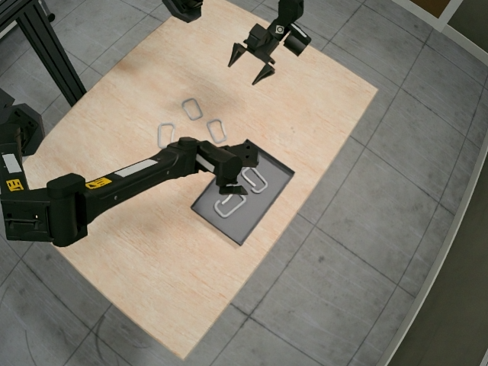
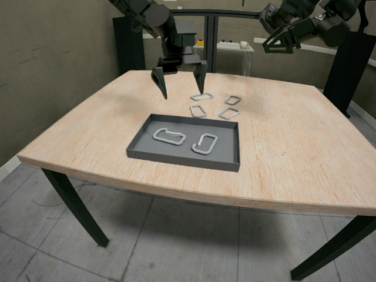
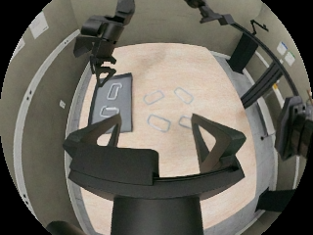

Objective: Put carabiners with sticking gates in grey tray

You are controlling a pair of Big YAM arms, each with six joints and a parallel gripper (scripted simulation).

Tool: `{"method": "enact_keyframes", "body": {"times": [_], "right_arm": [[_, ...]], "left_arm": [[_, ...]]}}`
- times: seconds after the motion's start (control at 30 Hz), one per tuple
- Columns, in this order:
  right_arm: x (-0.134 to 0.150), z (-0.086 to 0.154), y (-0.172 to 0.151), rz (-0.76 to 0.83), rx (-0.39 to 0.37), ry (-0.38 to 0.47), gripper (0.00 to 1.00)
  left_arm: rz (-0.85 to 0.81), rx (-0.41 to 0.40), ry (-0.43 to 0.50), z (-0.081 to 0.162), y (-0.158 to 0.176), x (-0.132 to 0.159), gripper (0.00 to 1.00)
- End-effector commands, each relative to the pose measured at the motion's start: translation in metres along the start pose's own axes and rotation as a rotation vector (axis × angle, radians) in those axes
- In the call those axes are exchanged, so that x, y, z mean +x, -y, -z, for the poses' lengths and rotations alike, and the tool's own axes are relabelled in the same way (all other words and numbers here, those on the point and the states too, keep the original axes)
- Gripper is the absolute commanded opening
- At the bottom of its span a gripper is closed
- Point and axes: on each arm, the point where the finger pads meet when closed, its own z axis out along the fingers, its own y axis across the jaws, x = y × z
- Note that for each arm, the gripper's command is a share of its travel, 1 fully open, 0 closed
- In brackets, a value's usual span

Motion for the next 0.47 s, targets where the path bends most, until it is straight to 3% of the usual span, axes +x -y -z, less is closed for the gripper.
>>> {"method": "enact_keyframes", "body": {"times": [0.0,0.43], "right_arm": [[0.0041,-0.0038,-0.0083,0.002,-0.007,-0.007,1.00],[0.0041,-0.0038,-0.0083,0.002,-0.007,-0.007,1.00]], "left_arm": [[-0.017,-0.012,-0.001,0.0031,-0.0074,-0.0005,1.00],[-0.017,-0.012,-0.001,0.0031,-0.0074,-0.0005,1.00]]}}
